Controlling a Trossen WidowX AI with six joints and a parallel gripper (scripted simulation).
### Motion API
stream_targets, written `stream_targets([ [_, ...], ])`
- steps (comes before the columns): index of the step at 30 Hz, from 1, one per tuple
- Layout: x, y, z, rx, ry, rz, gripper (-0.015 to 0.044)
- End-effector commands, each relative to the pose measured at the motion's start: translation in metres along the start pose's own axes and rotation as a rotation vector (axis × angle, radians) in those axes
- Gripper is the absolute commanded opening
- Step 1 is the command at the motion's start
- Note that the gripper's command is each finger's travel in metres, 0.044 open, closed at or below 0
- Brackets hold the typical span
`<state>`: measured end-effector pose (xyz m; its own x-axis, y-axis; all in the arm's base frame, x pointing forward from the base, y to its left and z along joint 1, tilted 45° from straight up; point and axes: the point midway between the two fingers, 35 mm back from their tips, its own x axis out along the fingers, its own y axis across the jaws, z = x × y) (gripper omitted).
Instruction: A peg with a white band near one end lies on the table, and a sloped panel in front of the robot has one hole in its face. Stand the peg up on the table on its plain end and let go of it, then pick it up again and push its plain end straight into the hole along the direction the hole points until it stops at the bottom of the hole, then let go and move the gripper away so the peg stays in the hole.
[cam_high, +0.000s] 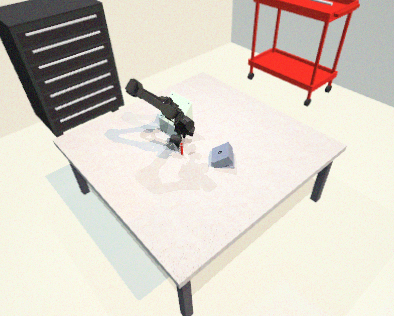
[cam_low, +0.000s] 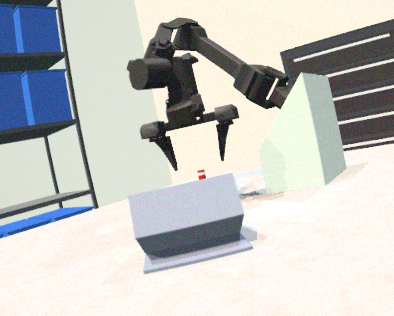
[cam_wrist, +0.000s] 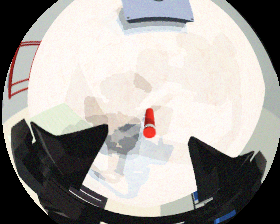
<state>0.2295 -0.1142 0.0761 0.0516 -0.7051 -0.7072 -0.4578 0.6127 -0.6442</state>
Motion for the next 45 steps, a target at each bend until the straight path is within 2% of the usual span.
stream_targets([
  [1,0.007,0.001,0.000,-0.007,0.001,0.002,0.0440],
  [30,0.051,0.001,-0.003,-0.007,0.004,-0.004,0.0440],
  [45,0.048,-0.001,-0.003,0.000,0.007,-0.007,0.0046],
])
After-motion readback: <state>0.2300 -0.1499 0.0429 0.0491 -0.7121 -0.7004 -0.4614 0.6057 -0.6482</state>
